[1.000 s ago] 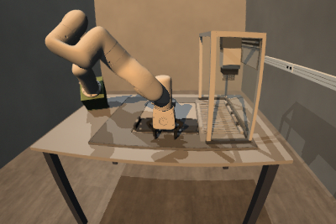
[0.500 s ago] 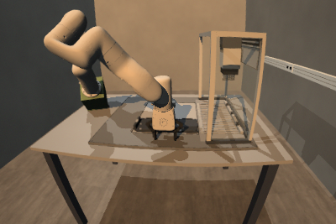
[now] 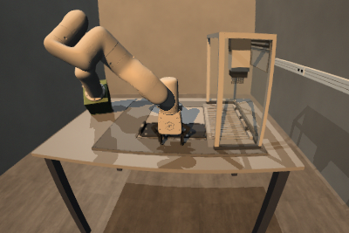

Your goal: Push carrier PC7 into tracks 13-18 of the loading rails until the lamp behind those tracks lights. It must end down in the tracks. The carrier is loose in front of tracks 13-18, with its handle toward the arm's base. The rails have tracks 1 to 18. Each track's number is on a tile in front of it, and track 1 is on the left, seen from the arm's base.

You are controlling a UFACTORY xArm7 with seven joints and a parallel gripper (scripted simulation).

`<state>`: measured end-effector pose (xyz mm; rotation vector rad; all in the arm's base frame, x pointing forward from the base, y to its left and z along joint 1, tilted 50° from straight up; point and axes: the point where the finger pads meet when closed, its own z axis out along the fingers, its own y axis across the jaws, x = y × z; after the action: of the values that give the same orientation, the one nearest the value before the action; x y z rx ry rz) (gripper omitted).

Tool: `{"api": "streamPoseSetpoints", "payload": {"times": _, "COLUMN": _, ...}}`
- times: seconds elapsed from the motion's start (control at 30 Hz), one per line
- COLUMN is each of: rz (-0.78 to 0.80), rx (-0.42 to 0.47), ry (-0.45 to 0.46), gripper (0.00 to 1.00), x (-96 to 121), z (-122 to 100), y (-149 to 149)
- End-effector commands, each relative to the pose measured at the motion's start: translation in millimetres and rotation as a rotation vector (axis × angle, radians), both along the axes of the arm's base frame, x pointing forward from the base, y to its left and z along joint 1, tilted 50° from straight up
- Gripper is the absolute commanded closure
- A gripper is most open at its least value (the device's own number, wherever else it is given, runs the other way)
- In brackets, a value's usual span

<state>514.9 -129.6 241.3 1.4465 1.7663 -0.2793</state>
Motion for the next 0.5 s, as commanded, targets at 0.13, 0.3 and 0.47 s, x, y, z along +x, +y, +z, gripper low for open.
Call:
{"api": "streamPoseSetpoints", "payload": {"times": 0.13, "rz": 0.003, "rx": 0.0, "ry": -0.002, "gripper": 0.0, "x": -3.6, "z": 7.2, "y": 7.4}}
{"api": "streamPoseSetpoints", "payload": {"times": 0.3, "rz": 0.003, "rx": 0.0, "ry": -0.002, "gripper": 0.0, "x": -7.3, "z": 12.5, "y": 12.6}}
{"api": "streamPoseSetpoints", "payload": {"times": 0.47, "rz": 0.003, "rx": 0.0, "ry": -0.002, "gripper": 0.0, "x": -11.0, "z": 17.9, "y": 17.8}}
